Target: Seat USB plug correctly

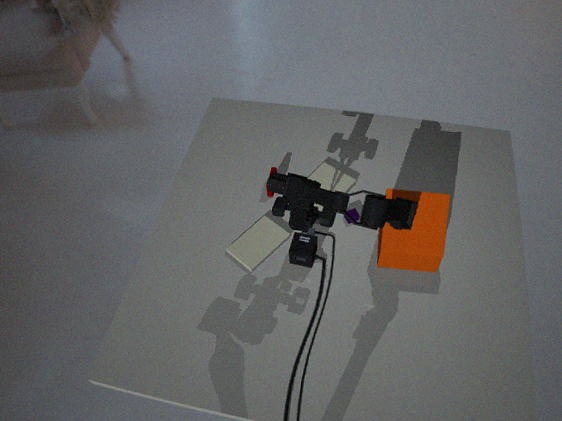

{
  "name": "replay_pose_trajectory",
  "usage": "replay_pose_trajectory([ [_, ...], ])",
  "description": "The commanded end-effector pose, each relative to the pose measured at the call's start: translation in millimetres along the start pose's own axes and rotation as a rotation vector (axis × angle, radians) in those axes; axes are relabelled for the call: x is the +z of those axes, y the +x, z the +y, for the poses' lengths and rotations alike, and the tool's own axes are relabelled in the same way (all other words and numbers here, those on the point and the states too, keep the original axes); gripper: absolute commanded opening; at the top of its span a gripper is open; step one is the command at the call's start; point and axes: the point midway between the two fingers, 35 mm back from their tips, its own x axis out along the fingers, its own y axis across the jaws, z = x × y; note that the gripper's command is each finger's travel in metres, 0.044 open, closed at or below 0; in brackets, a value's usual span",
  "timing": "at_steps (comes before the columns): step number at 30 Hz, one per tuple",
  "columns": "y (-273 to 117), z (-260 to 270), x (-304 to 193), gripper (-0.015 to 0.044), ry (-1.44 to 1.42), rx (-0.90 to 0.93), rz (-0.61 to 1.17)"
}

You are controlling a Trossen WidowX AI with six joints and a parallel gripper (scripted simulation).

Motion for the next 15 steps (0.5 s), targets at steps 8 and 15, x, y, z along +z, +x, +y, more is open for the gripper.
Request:
replay_pose_trajectory([
  [8, 1.8, 0.0, 1.0, 0.0000, -0.006, 0.000, -0.013],
  [15, 2.6, 0.1, 1.4, 0.0000, -0.008, 0.000, -0.017],
])
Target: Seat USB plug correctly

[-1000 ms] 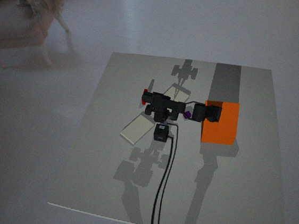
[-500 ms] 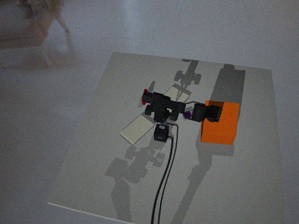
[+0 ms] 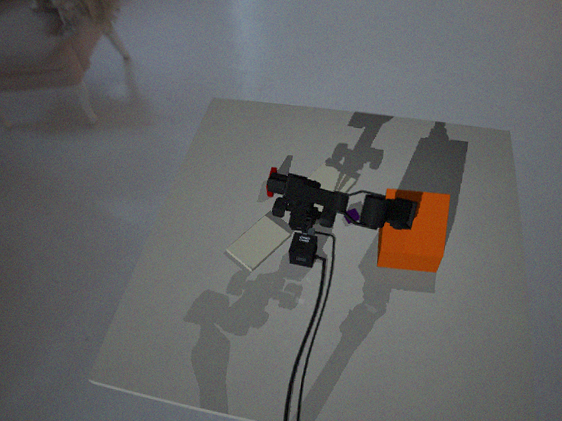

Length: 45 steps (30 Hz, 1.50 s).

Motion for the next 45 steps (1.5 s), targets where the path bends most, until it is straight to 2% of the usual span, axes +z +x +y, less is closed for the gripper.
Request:
replay_pose_trajectory([
  [1, 0.9, 0.0, 0.7, 0.0000, -0.006, 0.000, -0.008],
  [45, 6.2, 0.2, 2.8, 0.0000, -0.019, 0.000, -0.037],
])
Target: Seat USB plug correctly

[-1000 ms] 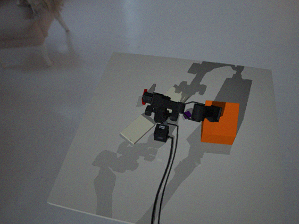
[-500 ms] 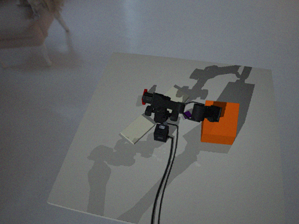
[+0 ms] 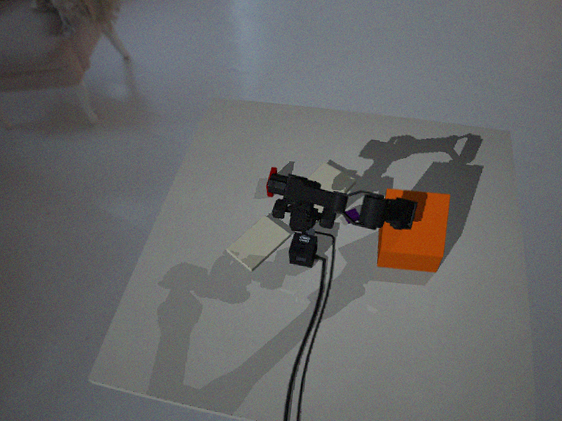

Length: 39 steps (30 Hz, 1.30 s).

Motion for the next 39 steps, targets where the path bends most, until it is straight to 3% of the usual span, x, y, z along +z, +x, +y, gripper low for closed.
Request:
replay_pose_trajectory([
  [1, 0.9, 0.0, 0.7, 0.0000, -0.006, 0.000, -0.008],
  [39, 5.6, 0.1, 2.0, 0.0000, -0.015, 0.000, -0.028],
])
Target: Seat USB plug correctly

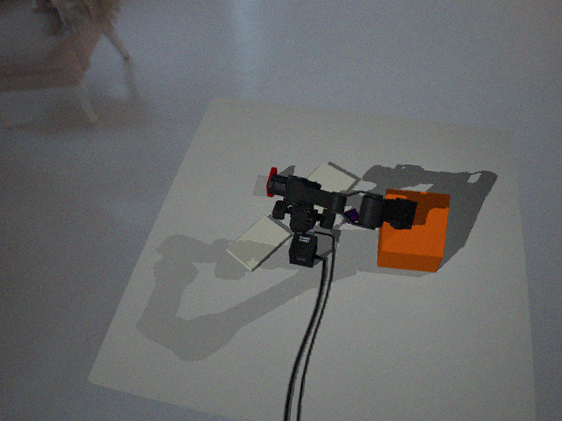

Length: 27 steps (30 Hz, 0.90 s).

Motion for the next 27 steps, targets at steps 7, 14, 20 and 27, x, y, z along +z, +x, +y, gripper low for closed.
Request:
replay_pose_trajectory([
  [7, 1.6, 0.0, 0.4, 0.0000, -0.003, 0.000, -0.006],
  [14, 2.5, 0.0, 0.4, 0.0000, -0.003, 0.000, -0.006],
  [20, 3.2, 0.0, 0.3, 0.0000, -0.003, 0.000, -0.006],
  [27, 4.0, 0.0, 0.3, 0.0000, -0.003, 0.000, -0.006],
])
